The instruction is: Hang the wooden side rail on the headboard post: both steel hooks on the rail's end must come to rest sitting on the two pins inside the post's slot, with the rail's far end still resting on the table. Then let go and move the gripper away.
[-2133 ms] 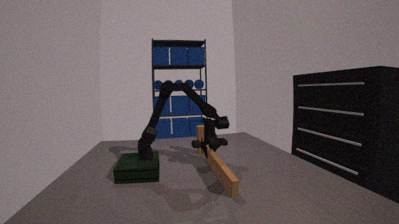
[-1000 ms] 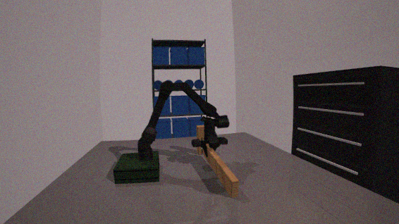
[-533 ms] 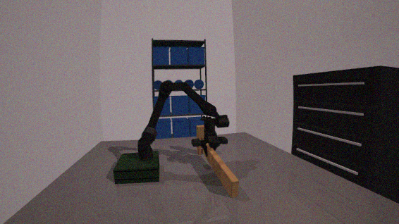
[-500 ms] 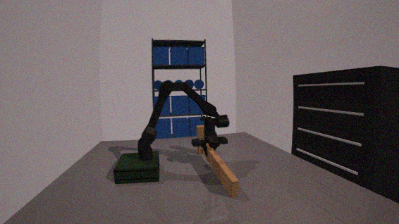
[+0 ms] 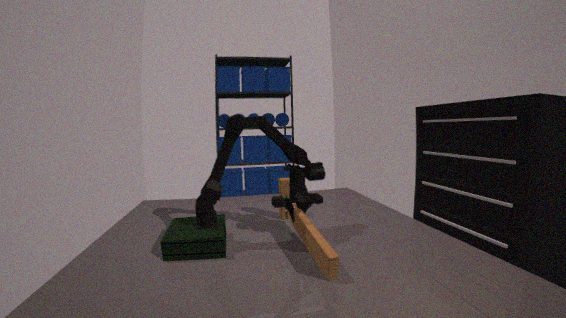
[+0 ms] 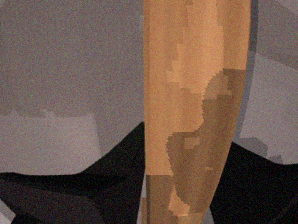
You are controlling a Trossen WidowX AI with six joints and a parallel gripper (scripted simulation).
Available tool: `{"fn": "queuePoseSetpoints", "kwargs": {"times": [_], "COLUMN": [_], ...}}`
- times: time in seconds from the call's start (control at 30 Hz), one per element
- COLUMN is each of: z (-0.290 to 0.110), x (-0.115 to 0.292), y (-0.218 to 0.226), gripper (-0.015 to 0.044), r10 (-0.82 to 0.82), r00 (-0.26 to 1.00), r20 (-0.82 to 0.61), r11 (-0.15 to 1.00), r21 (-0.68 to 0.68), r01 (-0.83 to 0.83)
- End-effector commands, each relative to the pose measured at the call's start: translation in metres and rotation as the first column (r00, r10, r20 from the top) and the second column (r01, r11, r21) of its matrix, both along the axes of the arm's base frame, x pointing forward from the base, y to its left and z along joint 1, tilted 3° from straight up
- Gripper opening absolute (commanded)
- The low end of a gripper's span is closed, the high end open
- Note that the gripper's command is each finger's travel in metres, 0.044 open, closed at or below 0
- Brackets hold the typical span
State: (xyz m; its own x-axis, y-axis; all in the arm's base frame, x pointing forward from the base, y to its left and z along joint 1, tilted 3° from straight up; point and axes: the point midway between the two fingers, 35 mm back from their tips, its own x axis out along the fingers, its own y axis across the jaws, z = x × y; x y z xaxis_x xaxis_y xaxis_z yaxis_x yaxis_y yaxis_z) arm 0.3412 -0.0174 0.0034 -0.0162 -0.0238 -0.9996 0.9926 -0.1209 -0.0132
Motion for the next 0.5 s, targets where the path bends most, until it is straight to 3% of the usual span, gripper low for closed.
{"fn": "queuePoseSetpoints", "kwargs": {"times": [0.0,0.47], "z": [0.0031,0.0014], "x": [0.0013,0.0000], "y": [0.0001,0.0018], "gripper": [0.0000,0.0000], "r10": [-0.007,-0.007], "r00": [1.000,1.000], "r20": [0.007,0.007], "r11": [1.000,1.000], "r21": [-0.001,-0.001], "r01": [0.007,0.007]}}
